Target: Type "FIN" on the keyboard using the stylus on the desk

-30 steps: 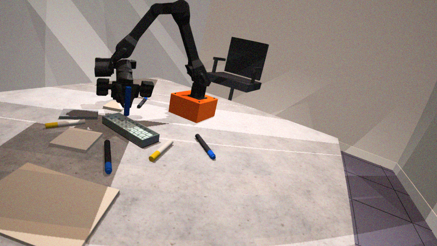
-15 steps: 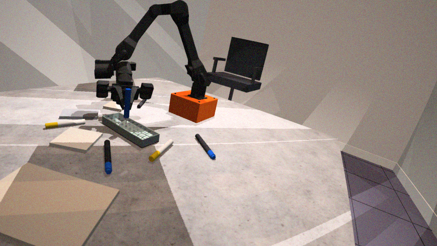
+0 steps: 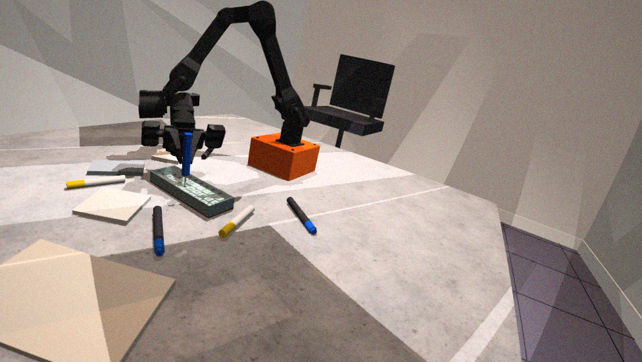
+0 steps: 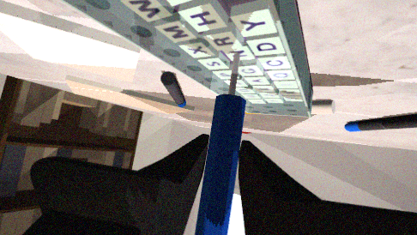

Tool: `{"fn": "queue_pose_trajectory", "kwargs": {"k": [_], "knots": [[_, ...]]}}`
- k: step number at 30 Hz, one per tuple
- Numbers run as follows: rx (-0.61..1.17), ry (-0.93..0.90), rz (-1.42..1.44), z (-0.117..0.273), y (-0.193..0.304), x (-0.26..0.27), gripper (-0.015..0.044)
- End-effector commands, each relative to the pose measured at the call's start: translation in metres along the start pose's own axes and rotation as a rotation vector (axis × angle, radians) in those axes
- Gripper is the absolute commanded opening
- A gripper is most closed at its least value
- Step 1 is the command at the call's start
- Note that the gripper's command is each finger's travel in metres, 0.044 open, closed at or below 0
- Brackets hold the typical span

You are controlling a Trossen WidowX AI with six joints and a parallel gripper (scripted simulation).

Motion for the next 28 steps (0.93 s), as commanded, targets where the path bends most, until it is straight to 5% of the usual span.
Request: {"fn": "queue_pose_trajectory", "kwargs": {"k": [1,28], "knots": [[0.003,0.001,-0.006,0.0,0.0,0.0,0.0081],[0.0,-0.001,0.003,0.017,0.029,-0.007,0.0081]]}}
Point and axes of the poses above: the point midway between the two fingers, 35 mm back from their tips, its own z axis back along the fingers, its own x axis across the jaws, y = z × x, the point moved 2 cm from there along z, back along the fingers, and after that the axes turned 15 degrees about -z, right-handed, at the moved point
